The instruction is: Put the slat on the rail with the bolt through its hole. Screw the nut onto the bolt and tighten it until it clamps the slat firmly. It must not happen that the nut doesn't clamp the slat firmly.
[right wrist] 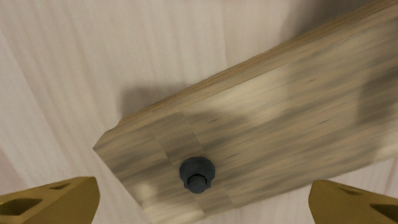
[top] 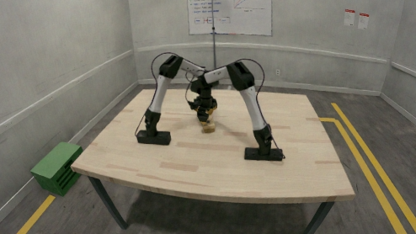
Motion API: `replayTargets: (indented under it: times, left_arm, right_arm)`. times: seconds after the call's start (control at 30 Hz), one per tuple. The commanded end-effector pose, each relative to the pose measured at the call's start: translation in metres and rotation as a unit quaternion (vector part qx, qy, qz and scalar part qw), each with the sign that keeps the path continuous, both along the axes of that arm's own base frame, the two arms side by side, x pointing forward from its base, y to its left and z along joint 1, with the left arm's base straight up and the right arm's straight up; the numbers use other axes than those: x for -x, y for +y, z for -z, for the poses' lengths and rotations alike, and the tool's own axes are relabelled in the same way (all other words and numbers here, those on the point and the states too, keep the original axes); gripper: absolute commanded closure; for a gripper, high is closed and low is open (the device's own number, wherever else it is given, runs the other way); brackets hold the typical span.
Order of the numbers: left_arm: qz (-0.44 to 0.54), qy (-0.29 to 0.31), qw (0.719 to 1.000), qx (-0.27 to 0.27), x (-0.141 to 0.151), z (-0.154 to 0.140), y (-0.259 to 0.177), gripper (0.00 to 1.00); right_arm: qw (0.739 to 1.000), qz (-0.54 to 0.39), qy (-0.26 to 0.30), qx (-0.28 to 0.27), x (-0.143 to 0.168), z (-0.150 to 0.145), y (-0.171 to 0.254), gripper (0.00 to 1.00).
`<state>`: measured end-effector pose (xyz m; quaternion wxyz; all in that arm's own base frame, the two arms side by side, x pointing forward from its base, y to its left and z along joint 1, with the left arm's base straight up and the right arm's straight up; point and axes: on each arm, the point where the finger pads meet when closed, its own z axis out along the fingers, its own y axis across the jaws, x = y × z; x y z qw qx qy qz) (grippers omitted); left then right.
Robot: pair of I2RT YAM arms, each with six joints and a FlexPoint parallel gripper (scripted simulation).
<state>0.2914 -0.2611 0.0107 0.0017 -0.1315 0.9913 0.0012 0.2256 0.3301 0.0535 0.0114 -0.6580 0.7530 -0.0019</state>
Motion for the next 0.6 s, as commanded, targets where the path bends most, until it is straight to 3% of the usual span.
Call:
replayTargets:
  times: [0.0, 0.57]
  left_arm:
    - [0.001, -0.007, 1.000, 0.012, -0.002, -0.017, -0.004, 0.00]
    - [0.002, -0.003, 1.000, 0.009, -0.002, -0.037, -0.004, 0.00]
  right_arm:
    - [1.000, 0.001, -0.005, -0.008, -0.002, -0.005, 0.002, 0.00]
    - [1.000, 0.001, -0.005, -0.008, -0.002, -0.005, 0.002, 0.00]
